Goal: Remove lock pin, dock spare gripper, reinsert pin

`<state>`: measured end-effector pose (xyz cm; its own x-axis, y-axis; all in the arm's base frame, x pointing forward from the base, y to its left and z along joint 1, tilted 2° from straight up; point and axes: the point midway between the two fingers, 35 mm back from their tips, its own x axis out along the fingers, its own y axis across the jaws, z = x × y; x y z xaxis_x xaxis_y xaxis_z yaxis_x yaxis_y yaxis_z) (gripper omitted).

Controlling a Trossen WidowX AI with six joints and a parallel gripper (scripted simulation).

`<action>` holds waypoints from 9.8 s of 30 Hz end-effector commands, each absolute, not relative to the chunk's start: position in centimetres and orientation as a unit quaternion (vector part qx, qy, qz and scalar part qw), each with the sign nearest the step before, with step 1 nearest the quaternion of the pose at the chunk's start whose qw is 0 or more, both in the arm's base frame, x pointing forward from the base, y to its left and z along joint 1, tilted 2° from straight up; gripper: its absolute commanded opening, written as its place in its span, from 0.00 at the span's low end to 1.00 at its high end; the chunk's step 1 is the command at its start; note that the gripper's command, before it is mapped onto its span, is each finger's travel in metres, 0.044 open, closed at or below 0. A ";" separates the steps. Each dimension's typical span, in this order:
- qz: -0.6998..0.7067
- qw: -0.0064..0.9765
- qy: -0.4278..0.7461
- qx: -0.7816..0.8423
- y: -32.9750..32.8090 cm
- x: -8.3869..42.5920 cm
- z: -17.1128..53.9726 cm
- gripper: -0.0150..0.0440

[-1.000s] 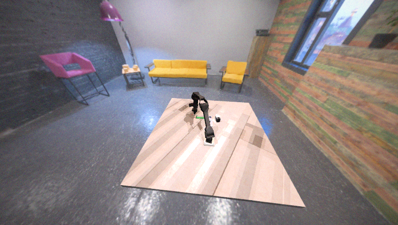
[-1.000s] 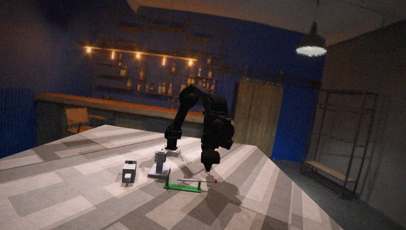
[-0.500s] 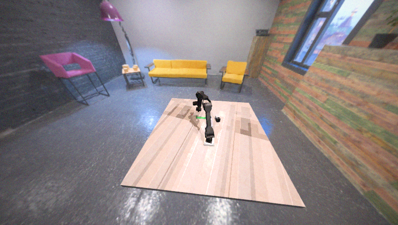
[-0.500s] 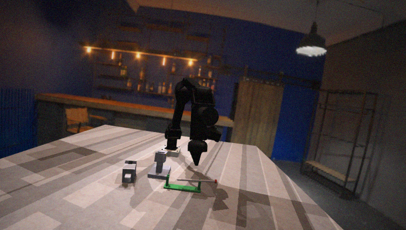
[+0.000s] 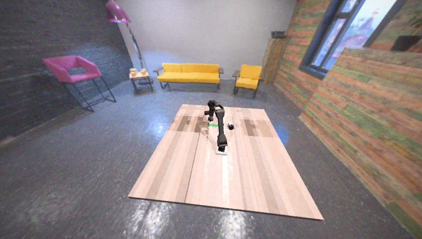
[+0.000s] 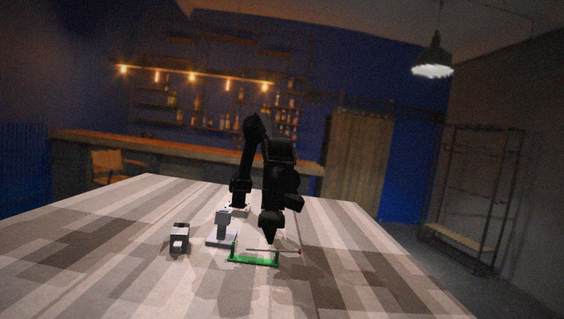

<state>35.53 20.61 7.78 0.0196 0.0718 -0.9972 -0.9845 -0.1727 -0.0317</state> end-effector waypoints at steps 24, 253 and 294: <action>0.554 0.473 0.433 -0.531 20.4 35.5 3.1 0.56; 0.013 0.769 0.575 0.279 4.9 37.9 15.3 1.00; -0.250 0.073 0.201 0.944 -5.7 35.2 15.4 1.00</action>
<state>35.39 -5.81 15.38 0.7910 0.3405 -0.5084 0.4242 -0.9039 0.0547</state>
